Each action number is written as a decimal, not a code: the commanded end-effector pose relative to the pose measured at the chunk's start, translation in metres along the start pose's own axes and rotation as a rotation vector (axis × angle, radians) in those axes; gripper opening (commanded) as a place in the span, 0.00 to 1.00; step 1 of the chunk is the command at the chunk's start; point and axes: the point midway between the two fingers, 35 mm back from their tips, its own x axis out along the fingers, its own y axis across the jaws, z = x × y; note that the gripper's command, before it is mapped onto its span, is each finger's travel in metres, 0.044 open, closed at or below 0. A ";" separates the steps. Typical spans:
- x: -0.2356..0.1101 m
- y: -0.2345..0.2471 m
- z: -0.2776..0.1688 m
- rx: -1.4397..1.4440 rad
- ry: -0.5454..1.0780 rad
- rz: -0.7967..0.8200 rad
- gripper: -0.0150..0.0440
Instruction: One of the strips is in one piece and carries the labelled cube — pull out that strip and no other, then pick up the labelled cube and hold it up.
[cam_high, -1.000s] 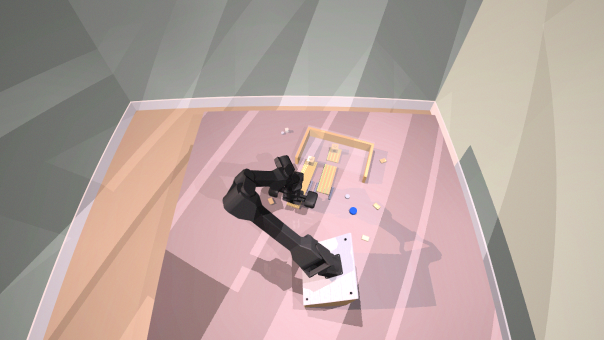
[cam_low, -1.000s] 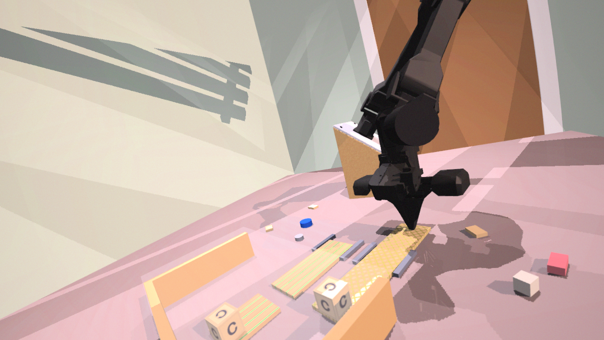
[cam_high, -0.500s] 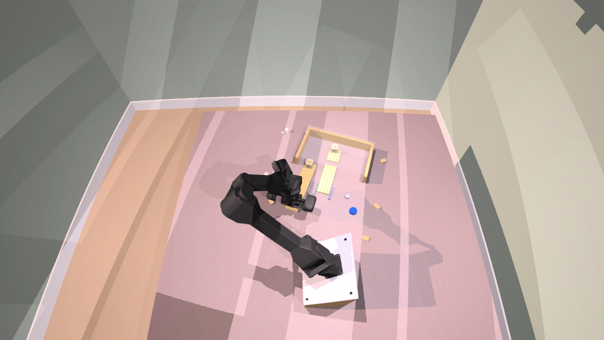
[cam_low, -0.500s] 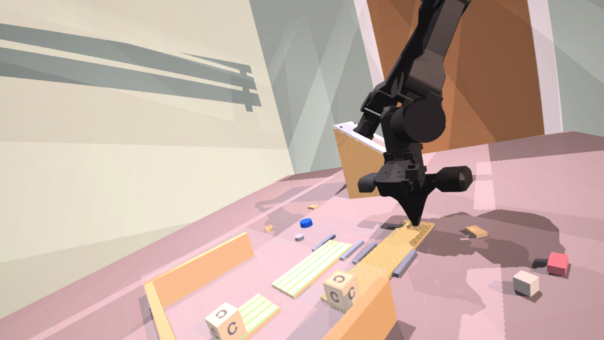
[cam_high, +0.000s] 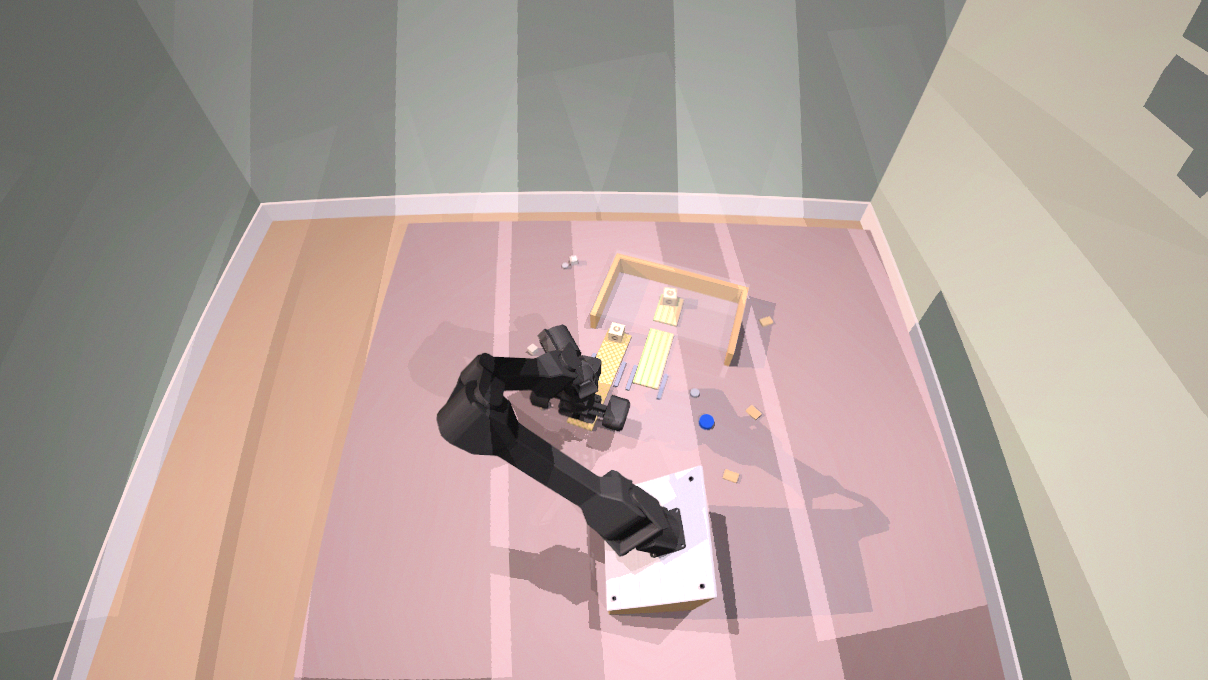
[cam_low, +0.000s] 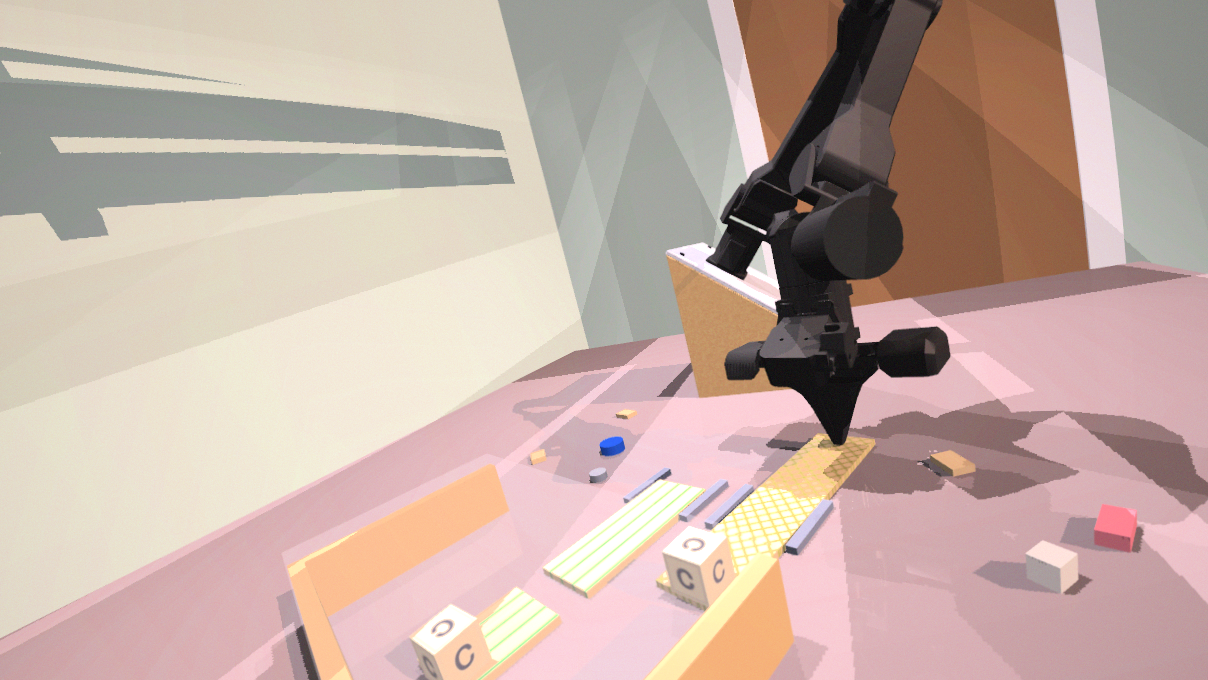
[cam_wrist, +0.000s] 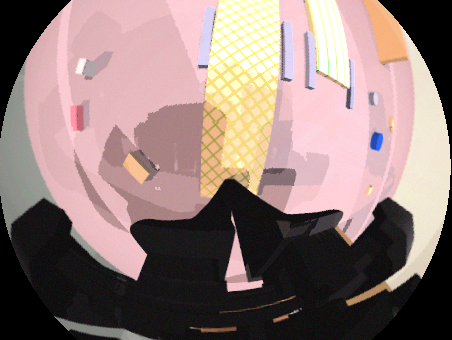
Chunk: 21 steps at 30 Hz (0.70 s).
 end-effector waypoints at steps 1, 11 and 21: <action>0.007 -0.005 -0.017 0.005 0.039 -0.015 0.25; 0.007 -0.005 -0.027 0.005 0.039 -0.015 0.25; 0.007 -0.004 -0.036 0.005 0.040 -0.015 0.25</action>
